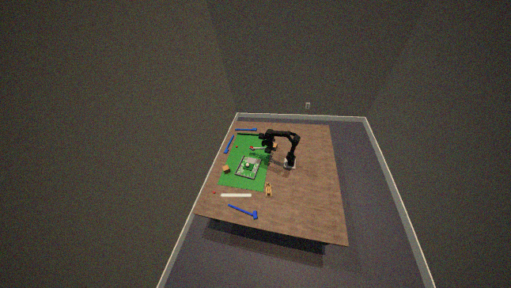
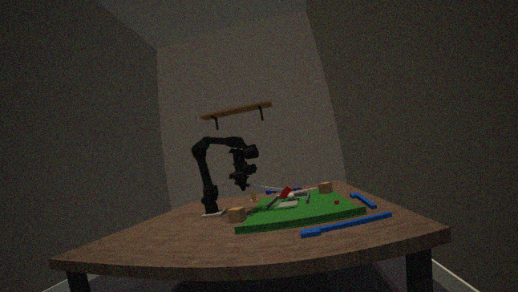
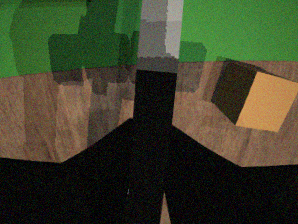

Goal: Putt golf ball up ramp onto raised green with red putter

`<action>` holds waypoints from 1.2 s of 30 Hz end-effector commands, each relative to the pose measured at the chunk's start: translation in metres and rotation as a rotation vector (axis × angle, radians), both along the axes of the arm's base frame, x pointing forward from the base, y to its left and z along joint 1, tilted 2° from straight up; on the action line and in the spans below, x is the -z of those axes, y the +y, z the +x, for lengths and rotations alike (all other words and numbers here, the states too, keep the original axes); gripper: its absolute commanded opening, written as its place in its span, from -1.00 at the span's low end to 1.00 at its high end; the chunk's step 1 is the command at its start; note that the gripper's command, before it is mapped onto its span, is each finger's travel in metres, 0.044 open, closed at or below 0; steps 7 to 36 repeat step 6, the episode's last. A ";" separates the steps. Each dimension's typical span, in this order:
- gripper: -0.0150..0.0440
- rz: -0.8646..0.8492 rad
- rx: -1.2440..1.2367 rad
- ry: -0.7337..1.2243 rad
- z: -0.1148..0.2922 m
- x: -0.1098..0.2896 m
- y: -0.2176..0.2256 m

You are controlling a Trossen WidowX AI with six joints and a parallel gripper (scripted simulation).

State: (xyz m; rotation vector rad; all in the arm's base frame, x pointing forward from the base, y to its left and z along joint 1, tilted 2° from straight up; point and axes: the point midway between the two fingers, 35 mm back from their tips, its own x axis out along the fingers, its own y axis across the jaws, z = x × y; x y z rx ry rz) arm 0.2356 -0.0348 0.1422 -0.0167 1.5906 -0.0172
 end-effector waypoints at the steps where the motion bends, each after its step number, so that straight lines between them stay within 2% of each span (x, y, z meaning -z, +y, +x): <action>1: -0.49 0.000 0.000 -0.003 0.001 0.000 0.000; 36: -0.49 0.000 0.000 -0.003 0.001 0.000 0.000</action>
